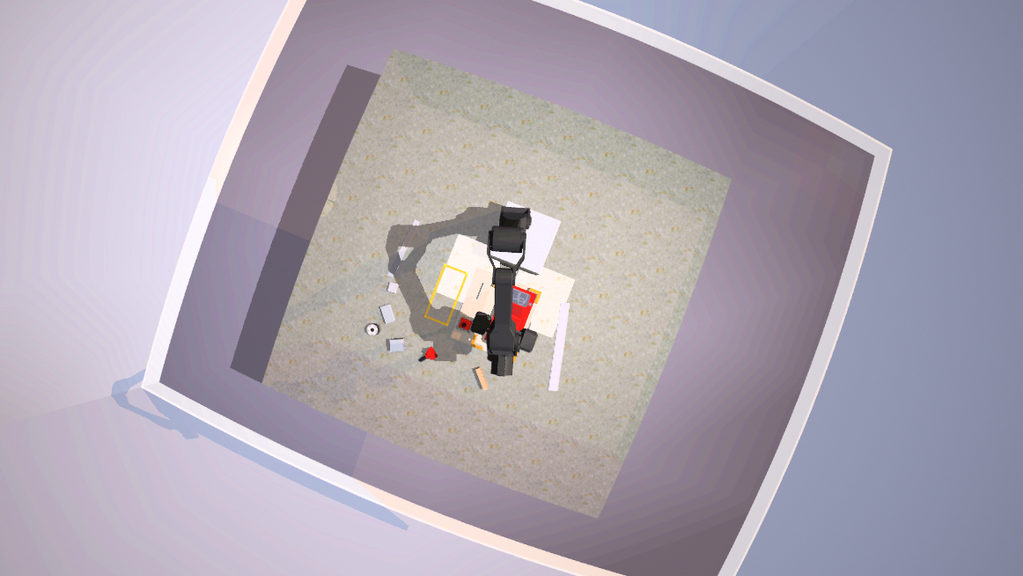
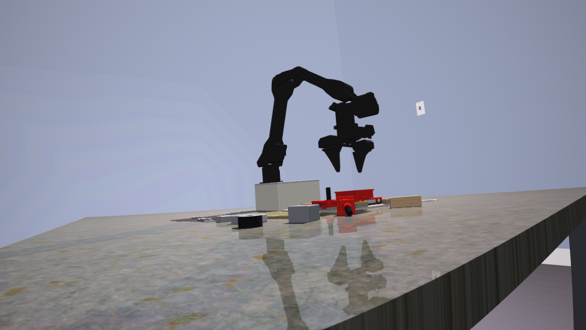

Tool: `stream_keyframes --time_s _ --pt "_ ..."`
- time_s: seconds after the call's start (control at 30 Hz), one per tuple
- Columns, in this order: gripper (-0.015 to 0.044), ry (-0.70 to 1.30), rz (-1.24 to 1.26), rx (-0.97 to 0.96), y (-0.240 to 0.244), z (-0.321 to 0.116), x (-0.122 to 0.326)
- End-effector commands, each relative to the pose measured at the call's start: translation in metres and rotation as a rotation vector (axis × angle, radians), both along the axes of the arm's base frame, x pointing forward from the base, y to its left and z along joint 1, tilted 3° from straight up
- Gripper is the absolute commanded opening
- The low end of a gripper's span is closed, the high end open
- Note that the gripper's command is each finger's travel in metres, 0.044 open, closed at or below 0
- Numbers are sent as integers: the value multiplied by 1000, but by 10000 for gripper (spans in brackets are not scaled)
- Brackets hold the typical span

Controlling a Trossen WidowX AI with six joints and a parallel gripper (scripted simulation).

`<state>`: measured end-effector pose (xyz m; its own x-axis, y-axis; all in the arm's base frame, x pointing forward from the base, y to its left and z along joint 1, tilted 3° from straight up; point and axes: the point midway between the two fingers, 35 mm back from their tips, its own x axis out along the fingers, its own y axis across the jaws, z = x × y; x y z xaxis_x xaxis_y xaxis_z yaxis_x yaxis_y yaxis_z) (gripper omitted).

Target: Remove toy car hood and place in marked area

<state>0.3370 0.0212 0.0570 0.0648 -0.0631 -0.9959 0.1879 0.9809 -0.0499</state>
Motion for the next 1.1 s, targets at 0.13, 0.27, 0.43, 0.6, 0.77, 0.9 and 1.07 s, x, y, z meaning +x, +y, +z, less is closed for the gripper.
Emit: stream_keyframes --time_s 0.13,0.27,0.43,0.6,0.77,0.9,1.07 --pt "440 4 -15 23 5 -1 5" --pt "440 4 -15 23 5 -3 5" --pt "440 4 -15 23 5 -6 6" --pt "440 4 -15 23 5 -9 6" --pt "440 4 -15 23 4 -12 6" --pt "440 4 -15 23 4 -14 7" --pt "440 4 -15 23 4 -17 7"
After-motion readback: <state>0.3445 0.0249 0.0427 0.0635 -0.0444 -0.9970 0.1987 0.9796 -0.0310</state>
